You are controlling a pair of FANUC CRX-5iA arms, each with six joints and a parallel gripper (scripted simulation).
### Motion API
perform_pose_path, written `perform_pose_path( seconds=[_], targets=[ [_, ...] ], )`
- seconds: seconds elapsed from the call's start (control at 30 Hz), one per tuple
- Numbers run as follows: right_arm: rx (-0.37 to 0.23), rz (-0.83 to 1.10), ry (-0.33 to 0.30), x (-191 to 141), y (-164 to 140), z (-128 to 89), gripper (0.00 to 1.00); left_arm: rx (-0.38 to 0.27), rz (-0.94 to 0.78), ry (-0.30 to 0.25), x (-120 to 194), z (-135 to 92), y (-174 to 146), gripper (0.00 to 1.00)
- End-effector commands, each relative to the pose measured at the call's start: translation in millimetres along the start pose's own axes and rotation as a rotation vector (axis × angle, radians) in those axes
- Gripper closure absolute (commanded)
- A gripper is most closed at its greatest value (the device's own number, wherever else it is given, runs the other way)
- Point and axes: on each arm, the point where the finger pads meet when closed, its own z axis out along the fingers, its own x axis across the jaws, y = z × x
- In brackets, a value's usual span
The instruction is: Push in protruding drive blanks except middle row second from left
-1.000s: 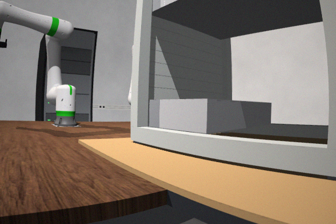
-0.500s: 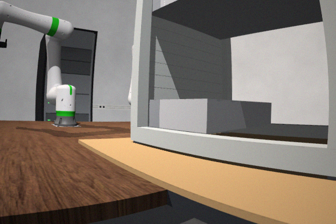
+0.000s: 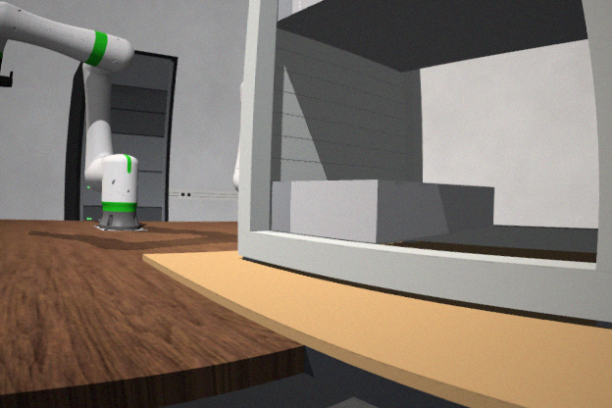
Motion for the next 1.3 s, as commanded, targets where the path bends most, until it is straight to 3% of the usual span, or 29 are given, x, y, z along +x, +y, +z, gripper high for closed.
perform_pose_path(
  seconds=[0.0, 1.27],
  targets=[
    [-0.002, 0.000, 0.000, 0, 0, -1, 0.00, 0.000, -0.001, 0.002, 1, 0, 0, 1.00],
    [-0.002, 0.000, 0.000, 0, 0, -1, 0.00, 0.000, -0.001, 0.002, 1, 20, 0, 1.00]
  ],
)
